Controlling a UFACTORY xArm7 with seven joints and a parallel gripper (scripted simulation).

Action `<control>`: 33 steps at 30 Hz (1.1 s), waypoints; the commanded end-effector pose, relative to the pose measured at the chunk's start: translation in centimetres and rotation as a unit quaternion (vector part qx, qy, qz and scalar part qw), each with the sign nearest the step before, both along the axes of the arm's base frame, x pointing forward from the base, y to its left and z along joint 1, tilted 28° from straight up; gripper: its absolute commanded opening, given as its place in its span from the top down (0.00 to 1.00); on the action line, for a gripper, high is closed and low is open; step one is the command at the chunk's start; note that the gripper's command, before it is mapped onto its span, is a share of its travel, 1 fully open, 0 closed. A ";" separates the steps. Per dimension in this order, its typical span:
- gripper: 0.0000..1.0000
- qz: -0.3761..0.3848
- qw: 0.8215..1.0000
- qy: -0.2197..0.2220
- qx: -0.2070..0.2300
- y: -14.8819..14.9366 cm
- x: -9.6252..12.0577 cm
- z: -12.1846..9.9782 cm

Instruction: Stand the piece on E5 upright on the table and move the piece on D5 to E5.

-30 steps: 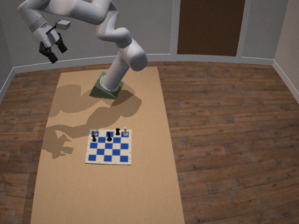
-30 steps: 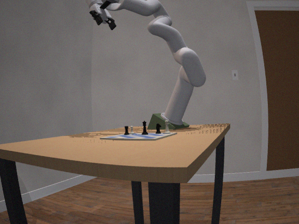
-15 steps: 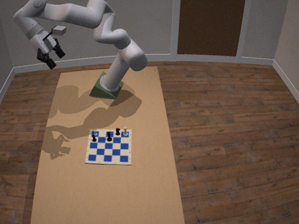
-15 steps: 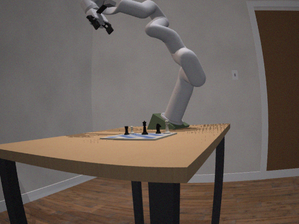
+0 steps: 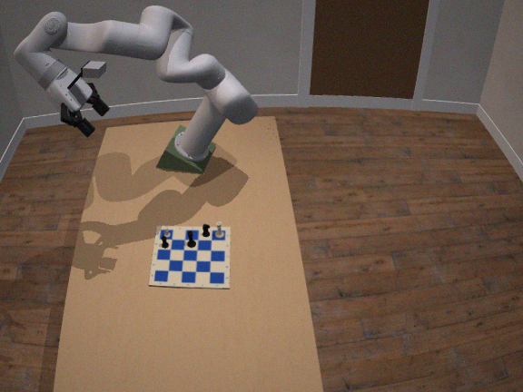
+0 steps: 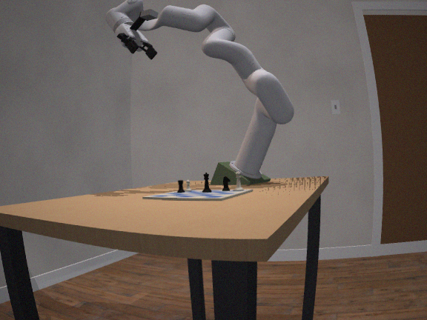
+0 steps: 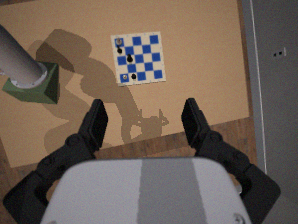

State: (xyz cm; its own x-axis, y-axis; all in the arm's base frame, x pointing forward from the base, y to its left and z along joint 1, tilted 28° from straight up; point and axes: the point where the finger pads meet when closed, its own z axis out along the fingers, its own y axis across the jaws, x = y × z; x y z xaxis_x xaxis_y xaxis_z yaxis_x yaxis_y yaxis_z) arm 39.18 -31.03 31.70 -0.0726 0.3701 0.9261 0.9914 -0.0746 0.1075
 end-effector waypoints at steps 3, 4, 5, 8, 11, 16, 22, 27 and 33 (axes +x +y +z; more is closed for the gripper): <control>0.00 0.021 0.999 -0.005 0.041 0.9 0.9 -3.9; 0.00 0.021 0.999 -0.005 0.041 0.9 0.9 -3.9; 0.00 0.021 0.999 -0.005 0.041 0.9 0.9 -3.9; 0.00 0.040 0.996 -0.009 0.081 2.2 1.7 -7.7; 0.00 0.056 0.991 -0.011 0.118 3.5 2.2 -10.8; 0.00 0.069 0.986 -0.012 0.153 5.3 2.7 -14.6; 0.00 0.089 0.973 -0.011 0.212 8.5 2.9 -19.7; 0.00 0.096 0.967 -0.009 0.237 10.5 2.9 -22.7; 0.00 0.108 0.950 -0.003 0.294 14.8 2.2 -28.0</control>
